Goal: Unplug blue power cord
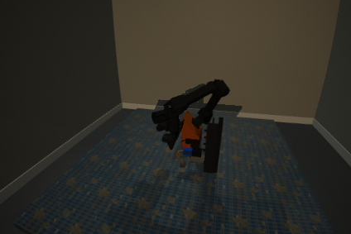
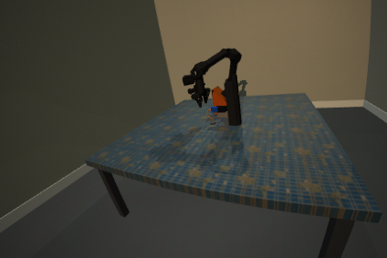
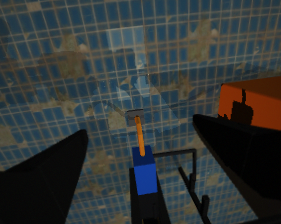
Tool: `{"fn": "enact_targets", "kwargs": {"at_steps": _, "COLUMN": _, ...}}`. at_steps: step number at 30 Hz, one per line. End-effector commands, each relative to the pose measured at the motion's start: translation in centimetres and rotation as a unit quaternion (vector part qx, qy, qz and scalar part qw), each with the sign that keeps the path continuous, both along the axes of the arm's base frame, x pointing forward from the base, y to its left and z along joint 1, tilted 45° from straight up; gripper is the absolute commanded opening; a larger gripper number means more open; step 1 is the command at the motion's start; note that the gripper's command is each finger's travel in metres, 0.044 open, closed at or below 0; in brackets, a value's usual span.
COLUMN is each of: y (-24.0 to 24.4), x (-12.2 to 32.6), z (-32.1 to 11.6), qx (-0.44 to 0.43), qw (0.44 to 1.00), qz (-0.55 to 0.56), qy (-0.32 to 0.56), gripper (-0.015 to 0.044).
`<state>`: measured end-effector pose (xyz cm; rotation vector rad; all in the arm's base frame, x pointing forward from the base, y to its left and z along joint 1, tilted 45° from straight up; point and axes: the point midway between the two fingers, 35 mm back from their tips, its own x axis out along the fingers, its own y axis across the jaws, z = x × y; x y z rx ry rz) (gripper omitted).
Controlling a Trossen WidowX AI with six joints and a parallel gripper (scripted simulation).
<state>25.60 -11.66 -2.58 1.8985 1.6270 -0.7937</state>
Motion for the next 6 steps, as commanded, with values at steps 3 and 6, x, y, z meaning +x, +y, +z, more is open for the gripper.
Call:
{"fn": "enact_targets", "kwargs": {"at_steps": 3, "y": -0.04, "x": -0.06, "z": -0.06, "qx": -0.001, "qw": 1.000, "qz": 0.002, "qy": 0.001, "gripper": 0.0440}}
{"fn": "enact_targets", "kwargs": {"at_steps": 6, "y": -0.04, "x": -0.06, "z": -0.06, "qx": -0.001, "qw": 1.000, "qz": 0.002, "qy": 0.001, "gripper": 0.0440}}
